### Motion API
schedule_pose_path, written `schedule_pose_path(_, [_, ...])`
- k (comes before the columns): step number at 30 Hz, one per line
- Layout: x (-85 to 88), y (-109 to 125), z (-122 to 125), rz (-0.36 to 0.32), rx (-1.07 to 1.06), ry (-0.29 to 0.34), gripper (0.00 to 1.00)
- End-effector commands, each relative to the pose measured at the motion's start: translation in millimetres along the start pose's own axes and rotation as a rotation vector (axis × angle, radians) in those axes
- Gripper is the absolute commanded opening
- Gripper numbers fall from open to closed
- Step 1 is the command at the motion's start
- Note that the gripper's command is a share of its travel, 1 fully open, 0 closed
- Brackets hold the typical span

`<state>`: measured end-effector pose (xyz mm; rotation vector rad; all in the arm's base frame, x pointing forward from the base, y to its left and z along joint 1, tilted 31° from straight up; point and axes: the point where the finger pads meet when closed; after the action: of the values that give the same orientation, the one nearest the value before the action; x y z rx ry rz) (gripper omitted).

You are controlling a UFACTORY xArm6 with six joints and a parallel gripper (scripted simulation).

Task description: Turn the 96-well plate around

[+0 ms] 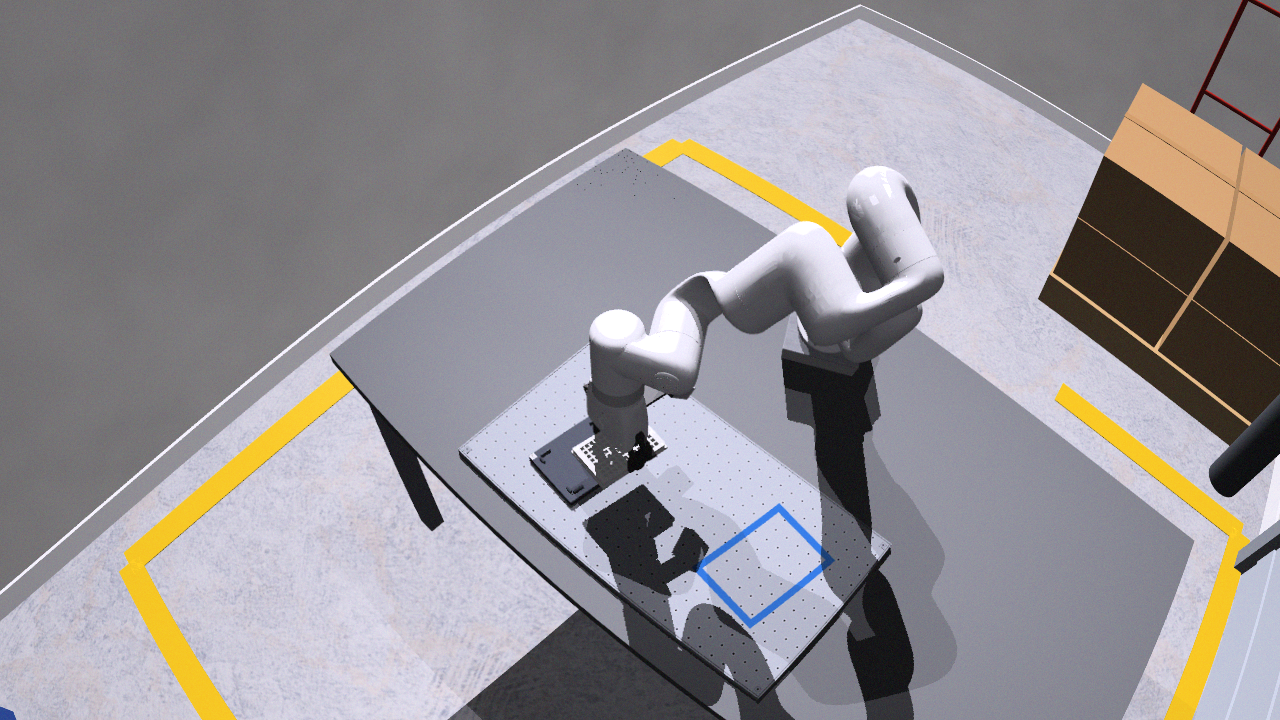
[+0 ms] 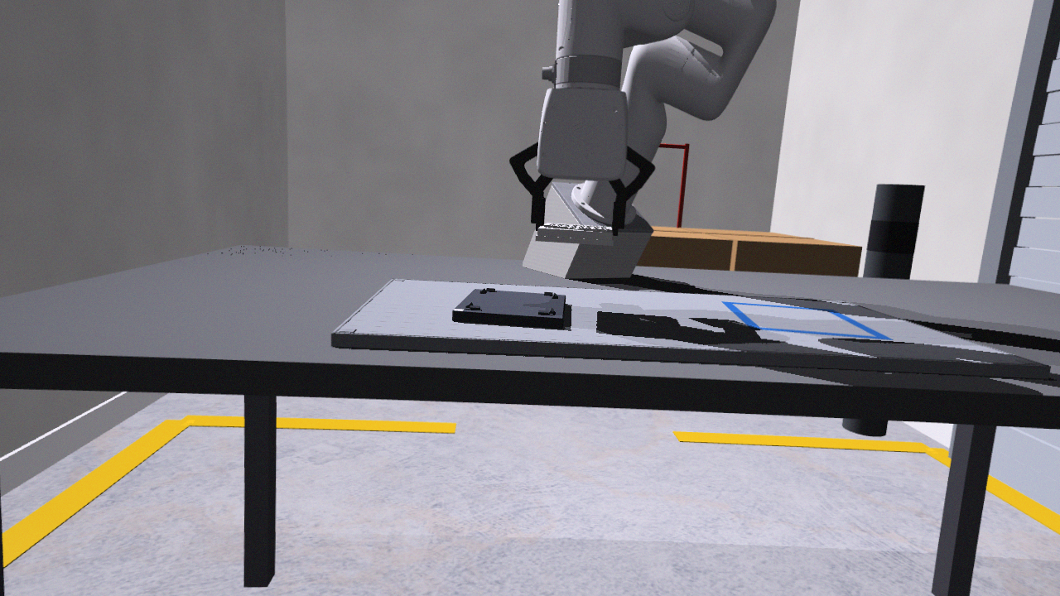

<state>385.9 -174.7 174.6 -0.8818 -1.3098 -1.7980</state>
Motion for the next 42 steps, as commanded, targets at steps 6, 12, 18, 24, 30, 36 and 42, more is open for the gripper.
schedule_pose_path(6, [0.2, -4, 32, -0.002, 0.0, -0.003, 0.0])
schedule_pose_path(12, [-0.5, -7, 49, -0.002, 0.0, -0.003, 0.0])
schedule_pose_path(18, [-1.0, -10, 65, -0.002, 0.0, -0.003, 0.0])
schedule_pose_path(24, [-1.8, -13, 85, -0.002, 0.0, -0.003, 0.0])
schedule_pose_path(30, [-2.2, -15, 98, -0.002, 0.0, -0.003, 0.0])
schedule_pose_path(36, [-2.9, -19, 118, -0.002, 0.0, -0.003, 0.0])
schedule_pose_path(42, [-3.6, -22, 138, -0.002, 0.0, -0.002, 0.0])
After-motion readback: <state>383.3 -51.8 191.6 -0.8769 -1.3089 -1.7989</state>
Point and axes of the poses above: the point where the finger pads meet when closed, its own x axis back along the fingers, its own z axis across the jaws, y = z × x, and after that the axes turned 7 degrees about x, right-handed
